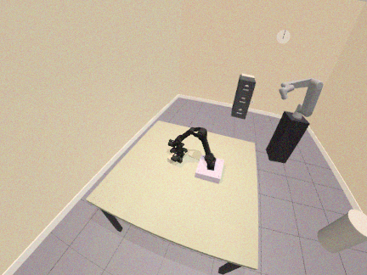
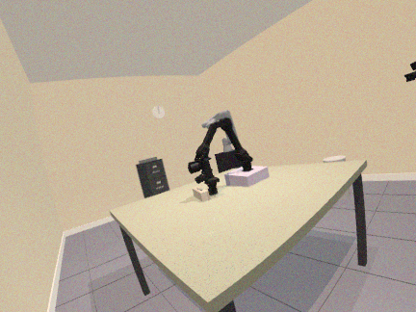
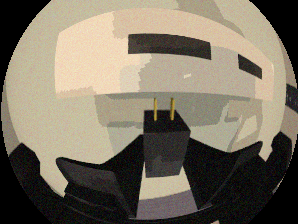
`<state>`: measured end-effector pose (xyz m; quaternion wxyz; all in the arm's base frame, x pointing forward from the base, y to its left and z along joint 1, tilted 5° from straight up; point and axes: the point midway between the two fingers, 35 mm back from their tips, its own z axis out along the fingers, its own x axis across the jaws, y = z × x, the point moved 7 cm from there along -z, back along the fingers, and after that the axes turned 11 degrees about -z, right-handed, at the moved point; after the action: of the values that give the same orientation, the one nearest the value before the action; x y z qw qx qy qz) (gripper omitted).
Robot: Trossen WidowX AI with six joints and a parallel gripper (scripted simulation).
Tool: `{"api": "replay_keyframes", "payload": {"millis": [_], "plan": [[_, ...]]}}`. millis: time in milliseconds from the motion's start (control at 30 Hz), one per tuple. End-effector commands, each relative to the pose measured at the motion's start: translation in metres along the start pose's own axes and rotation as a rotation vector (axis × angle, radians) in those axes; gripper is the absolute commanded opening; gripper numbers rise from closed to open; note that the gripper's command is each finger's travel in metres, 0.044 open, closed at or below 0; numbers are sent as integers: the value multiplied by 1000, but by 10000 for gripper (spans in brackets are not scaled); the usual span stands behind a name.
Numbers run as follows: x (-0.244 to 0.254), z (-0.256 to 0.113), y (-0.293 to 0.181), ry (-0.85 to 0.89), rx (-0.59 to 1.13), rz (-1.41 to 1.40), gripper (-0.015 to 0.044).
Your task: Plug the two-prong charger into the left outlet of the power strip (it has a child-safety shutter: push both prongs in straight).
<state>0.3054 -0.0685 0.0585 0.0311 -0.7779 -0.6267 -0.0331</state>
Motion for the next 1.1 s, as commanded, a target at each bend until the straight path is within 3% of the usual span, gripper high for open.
{"api": "replay_keyframes", "payload": {"millis": [0, 1067], "plan": [[0, 1, 0, 5, 5, -4, 0], [-1, 0, 8, 5, 4, -4, 0]]}}
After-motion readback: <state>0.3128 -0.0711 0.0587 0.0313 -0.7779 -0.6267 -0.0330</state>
